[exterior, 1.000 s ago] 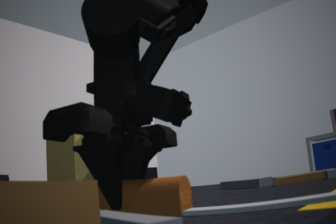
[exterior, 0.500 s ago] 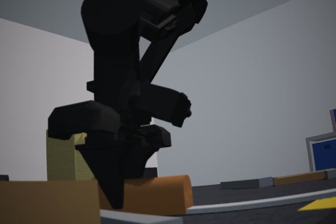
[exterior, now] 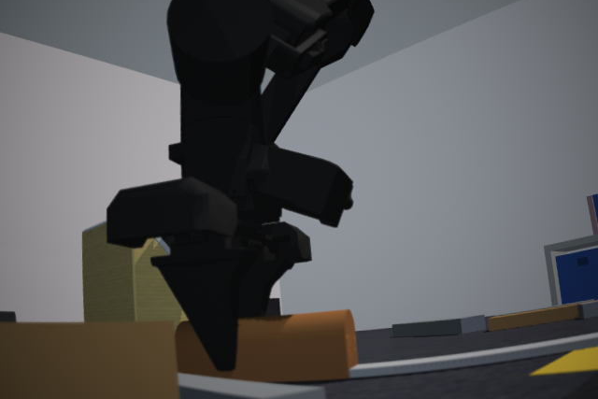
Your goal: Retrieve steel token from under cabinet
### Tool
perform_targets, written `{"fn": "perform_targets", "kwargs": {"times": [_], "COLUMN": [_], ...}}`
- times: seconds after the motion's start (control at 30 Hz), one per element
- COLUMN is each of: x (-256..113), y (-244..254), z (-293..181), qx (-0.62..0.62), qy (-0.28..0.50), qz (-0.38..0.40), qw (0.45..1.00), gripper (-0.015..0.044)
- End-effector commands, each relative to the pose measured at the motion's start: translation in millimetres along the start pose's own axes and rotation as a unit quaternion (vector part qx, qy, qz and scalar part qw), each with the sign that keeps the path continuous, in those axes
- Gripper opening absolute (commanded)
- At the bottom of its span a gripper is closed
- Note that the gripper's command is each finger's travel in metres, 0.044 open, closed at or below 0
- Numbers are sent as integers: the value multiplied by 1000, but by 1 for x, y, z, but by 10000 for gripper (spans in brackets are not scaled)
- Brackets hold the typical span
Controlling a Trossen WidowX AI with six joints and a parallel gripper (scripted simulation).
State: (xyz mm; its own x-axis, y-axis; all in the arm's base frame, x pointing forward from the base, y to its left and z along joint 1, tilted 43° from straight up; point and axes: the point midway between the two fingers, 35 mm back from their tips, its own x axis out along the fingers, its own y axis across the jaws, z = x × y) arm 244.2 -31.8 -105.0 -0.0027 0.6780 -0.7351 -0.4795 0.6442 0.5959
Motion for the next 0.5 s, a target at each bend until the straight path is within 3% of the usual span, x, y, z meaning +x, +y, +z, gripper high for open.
{"fn": "perform_targets", "kwargs": {"times": [0.0, 0.47], "x": [-2, -2], "y": [5, 18], "z": [5, 19], "qx": [-4, -9], "qy": [0, 0], "qz": [-2, -1], "qw": [1000, 1000], "gripper": [0, 0]}}
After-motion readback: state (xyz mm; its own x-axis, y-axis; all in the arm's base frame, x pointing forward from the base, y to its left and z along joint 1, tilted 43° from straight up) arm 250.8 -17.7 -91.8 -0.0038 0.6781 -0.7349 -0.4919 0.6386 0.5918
